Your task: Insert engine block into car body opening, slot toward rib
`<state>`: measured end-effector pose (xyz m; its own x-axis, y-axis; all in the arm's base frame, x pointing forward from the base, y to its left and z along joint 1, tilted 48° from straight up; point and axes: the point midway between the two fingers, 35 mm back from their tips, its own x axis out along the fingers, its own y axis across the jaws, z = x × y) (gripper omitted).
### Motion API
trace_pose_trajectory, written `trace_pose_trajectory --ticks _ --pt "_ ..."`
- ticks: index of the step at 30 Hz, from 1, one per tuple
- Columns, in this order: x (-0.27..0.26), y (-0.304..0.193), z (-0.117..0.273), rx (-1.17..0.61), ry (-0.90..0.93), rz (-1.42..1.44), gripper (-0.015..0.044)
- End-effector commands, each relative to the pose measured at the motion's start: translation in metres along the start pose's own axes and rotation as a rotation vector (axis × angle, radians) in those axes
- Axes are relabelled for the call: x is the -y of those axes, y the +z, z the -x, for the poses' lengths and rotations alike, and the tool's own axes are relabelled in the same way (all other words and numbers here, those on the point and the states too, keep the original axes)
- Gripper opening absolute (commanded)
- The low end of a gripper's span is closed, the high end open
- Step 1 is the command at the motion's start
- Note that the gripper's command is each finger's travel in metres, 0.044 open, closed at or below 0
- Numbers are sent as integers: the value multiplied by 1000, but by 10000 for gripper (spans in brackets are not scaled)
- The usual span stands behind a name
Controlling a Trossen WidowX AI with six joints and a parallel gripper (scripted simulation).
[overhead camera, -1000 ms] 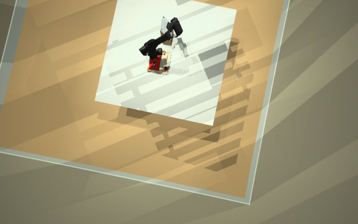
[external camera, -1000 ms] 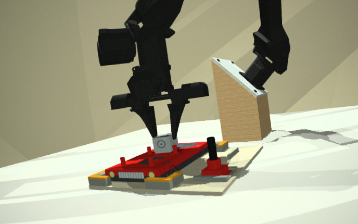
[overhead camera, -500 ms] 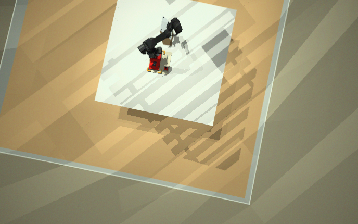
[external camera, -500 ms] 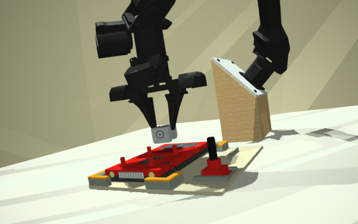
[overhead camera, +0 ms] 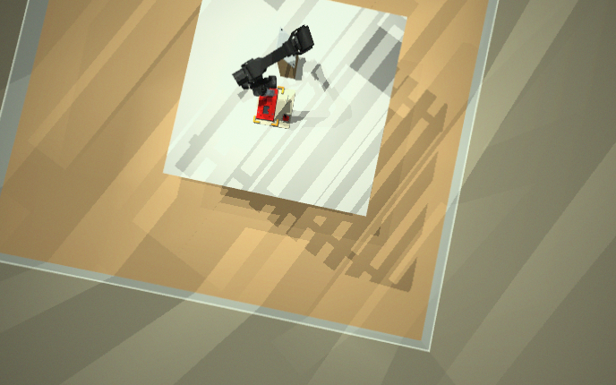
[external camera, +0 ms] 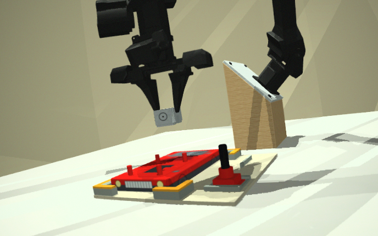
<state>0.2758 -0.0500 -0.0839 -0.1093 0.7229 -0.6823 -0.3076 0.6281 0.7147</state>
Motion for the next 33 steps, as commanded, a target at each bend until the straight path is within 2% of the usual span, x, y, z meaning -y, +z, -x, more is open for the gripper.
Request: trace_pose_trajectory --ticks 1,16,33 --pt "1 3 18 6 -16 14 0" --pt "-4 -3 60 5 -8 17 0" --pt "1 25 27 6 -17 -47 0"
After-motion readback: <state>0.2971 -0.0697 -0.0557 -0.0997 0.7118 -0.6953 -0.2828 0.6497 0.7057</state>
